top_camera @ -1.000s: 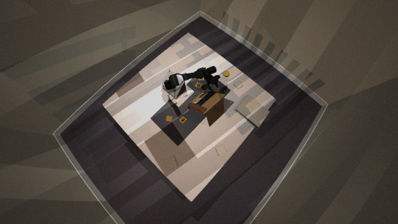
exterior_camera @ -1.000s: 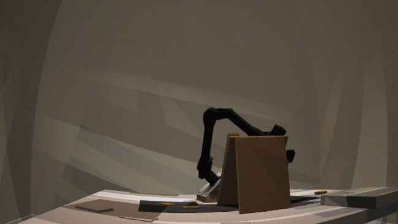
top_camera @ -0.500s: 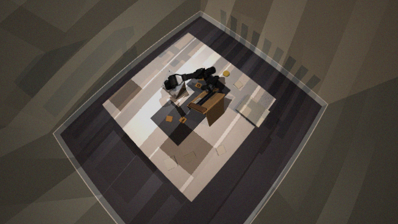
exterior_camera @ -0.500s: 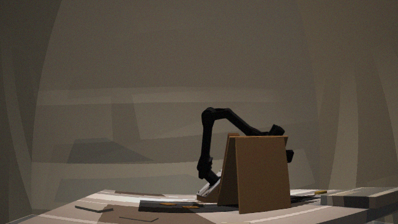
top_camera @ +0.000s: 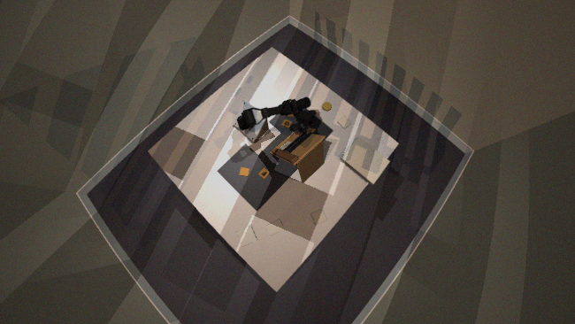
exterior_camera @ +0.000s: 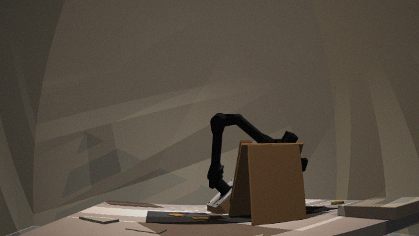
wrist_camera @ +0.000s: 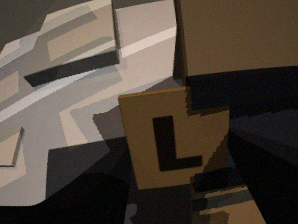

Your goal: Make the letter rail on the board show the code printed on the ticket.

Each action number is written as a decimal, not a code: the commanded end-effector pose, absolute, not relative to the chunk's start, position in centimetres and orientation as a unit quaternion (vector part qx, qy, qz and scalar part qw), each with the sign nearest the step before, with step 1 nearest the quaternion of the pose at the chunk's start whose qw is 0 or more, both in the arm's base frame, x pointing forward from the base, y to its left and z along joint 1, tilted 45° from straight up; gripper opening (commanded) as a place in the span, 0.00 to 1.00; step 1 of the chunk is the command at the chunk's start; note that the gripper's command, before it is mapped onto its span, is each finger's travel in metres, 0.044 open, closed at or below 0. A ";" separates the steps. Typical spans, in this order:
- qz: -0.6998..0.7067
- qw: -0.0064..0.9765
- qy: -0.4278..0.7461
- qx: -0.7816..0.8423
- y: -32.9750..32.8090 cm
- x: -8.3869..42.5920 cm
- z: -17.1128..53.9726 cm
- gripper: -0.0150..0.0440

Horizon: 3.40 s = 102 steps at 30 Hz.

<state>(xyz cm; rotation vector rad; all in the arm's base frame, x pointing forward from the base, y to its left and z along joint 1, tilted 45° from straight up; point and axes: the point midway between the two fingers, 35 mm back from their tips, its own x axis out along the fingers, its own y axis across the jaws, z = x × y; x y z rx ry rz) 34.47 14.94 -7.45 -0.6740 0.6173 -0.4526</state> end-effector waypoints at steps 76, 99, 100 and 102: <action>-0.215 0.872 0.297 -0.325 12.1 33.7 -4.7 0.25; -0.215 0.872 0.297 -0.325 11.1 33.4 -3.8 0.25; -0.215 0.872 0.297 -0.325 11.0 33.4 -3.7 0.25; -0.215 0.872 0.297 -0.325 11.0 33.3 -3.7 0.25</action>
